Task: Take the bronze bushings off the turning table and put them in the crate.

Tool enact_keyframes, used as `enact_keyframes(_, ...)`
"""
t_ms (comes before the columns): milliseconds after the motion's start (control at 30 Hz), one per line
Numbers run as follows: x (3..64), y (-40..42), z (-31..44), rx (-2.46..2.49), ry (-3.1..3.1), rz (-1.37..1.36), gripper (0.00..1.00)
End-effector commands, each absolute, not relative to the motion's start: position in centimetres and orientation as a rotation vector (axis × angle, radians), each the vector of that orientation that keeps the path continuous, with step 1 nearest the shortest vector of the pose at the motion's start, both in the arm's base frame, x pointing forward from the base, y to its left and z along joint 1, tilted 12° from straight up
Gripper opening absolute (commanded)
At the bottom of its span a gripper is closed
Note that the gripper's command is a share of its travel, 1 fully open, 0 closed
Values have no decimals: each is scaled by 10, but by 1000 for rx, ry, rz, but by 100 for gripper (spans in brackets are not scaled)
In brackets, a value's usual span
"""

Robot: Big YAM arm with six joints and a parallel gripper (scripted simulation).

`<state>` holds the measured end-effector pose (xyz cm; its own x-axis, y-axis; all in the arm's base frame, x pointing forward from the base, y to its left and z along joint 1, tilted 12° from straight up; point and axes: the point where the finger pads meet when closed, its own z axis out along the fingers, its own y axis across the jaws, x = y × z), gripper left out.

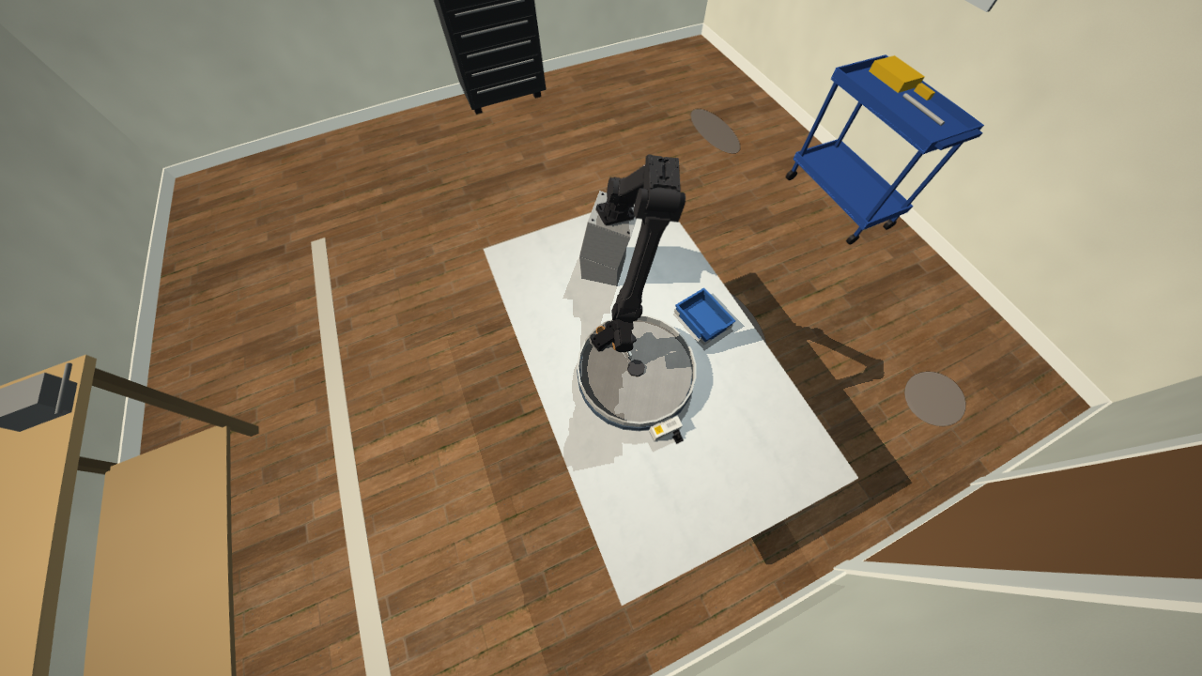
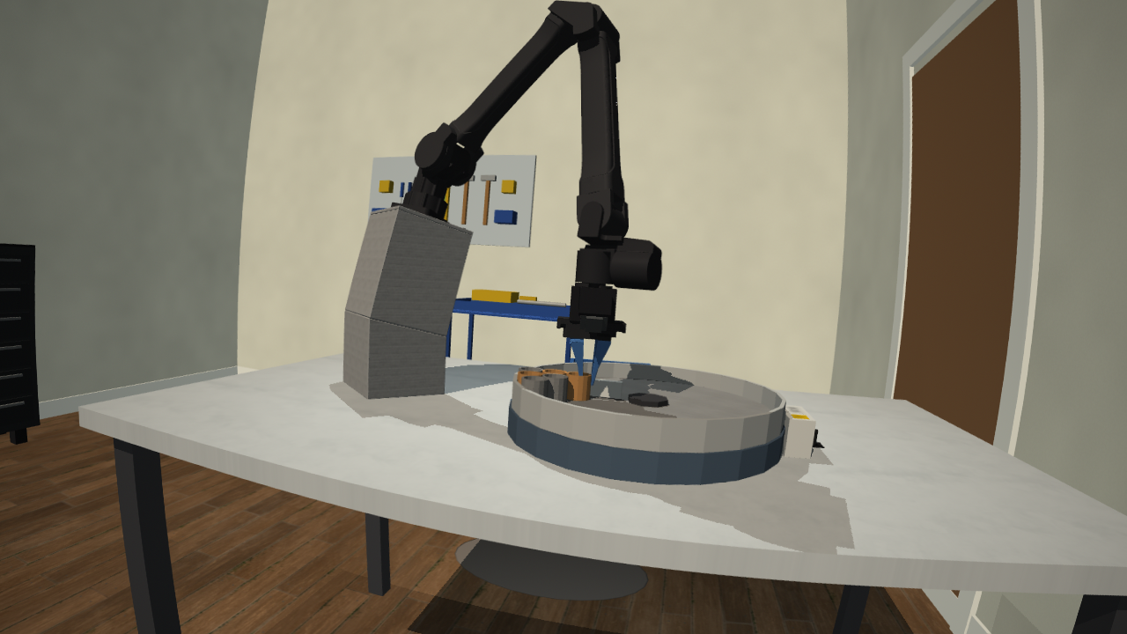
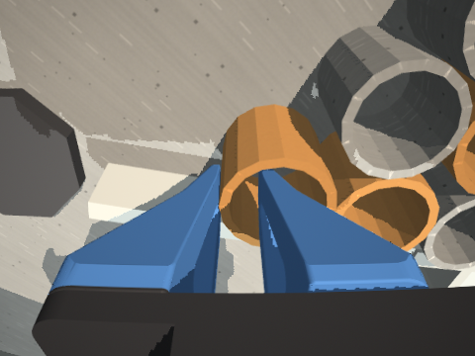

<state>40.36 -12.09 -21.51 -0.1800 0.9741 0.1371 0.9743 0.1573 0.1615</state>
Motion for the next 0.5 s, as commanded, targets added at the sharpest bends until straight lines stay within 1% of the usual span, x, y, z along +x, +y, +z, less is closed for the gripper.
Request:
enact_keyframes(0,417,-127,-207,-2038,-2409,-346,14)
enact_keyframes(133,417,-127,-207,-2038,-2409,-346,14)
enact_keyframes(167,417,-127,-207,-2038,-2409,-346,0)
enact_keyframes(267,401,-123,-214,-2022,-2377,-321,0)
enact_keyframes(467,401,-123,-213,-2022,-2377,-323,0)
